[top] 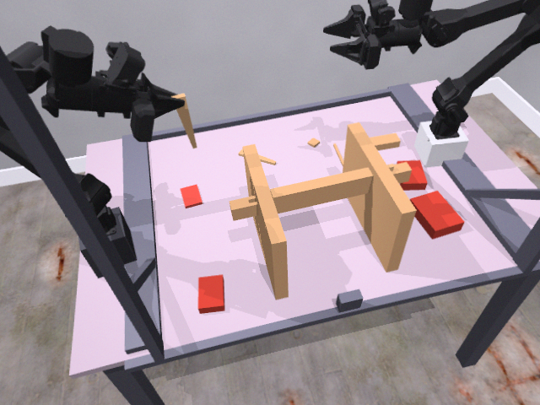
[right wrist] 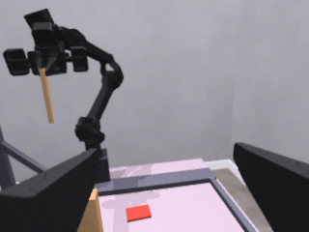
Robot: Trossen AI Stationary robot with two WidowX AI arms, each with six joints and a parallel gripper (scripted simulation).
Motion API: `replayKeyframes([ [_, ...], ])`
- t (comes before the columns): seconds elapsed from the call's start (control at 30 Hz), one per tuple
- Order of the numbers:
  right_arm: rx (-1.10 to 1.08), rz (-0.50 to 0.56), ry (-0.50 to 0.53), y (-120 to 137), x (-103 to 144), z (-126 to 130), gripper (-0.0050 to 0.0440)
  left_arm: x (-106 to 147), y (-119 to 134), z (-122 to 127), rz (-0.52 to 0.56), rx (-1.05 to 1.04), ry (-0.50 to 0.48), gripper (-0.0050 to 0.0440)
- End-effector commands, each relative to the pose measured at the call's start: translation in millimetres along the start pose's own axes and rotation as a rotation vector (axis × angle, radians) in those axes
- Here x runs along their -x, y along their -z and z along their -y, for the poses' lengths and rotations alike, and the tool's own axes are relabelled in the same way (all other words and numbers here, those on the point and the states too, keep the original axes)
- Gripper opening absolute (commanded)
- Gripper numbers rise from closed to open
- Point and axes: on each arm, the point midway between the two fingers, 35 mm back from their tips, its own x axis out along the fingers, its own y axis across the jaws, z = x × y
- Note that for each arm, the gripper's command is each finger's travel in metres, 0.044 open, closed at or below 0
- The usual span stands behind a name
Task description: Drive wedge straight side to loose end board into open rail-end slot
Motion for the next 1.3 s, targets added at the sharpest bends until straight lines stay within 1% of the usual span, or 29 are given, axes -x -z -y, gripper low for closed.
replayKeyframes([
  [0.0,0.000,0.021,0.000,-8.6,1.2,0.0,0.0400,1.9,-3.3,-0.5,0.008,0.007,0.003,0.0000],
  [1.0,0.000,0.021,0.000,-8.6,1.2,0.0,0.0400,1.9,-3.3,-0.5,0.008,0.007,0.003,-0.0005],
  [1.03,0.000,0.021,0.000,-8.6,1.2,0.0,0.0400,1.9,-3.3,-0.5,0.008,0.007,0.003,-0.0013],
  [1.1,0.000,0.021,0.000,-8.6,1.2,0.0,0.0400,1.9,-3.3,-0.5,0.008,0.007,0.003,-0.0013],
  [1.27,0.000,0.021,0.000,-8.6,1.2,0.0,0.0400,1.9,-3.3,-0.5,0.008,0.007,0.003,-0.0050],
])
